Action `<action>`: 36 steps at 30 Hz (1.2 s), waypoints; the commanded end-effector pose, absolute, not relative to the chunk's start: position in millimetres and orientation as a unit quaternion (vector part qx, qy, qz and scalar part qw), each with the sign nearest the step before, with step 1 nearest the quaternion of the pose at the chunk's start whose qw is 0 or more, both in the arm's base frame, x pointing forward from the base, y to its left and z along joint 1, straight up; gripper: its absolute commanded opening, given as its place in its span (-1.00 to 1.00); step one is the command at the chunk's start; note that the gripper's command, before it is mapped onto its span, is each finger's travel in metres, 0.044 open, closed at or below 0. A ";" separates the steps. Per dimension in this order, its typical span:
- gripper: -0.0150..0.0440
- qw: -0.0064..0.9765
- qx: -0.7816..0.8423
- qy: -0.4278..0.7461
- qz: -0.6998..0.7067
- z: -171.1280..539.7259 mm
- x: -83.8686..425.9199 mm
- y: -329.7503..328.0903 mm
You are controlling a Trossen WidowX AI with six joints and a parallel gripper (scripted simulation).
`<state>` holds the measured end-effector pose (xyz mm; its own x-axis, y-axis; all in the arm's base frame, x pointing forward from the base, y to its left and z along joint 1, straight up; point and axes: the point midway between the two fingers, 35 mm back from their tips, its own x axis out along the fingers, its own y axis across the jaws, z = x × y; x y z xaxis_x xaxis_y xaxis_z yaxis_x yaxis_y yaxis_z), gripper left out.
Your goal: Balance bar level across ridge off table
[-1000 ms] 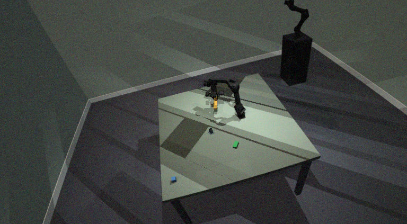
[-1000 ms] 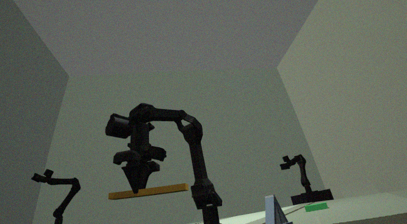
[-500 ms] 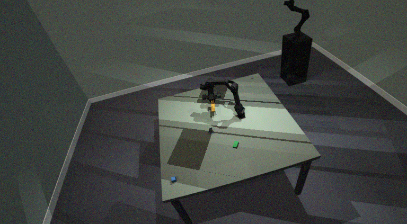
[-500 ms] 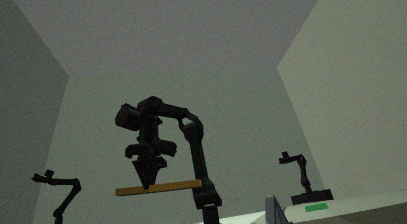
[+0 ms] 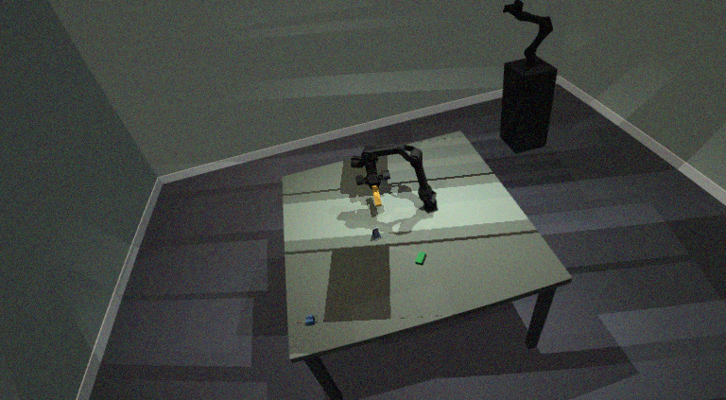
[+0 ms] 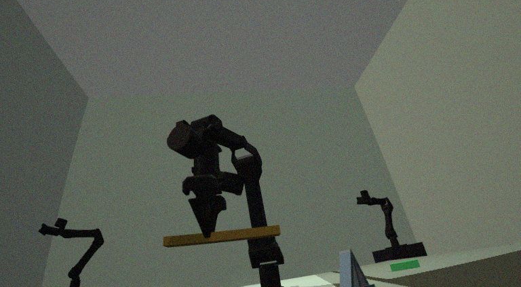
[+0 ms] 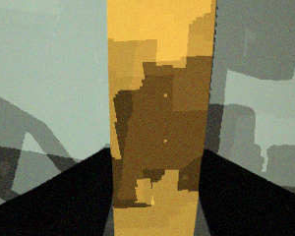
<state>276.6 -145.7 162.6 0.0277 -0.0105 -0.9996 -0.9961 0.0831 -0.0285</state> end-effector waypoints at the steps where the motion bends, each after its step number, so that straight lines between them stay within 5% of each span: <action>1: -0.49 0.518 -0.494 0.511 0.476 162.6 287.1 -132.7; 36: -0.49 0.464 -0.547 0.451 0.531 164.1 336.9 -12.1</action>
<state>332.6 -25.0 164.4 0.0309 0.0012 -0.9995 -0.9888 -0.1457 -0.0308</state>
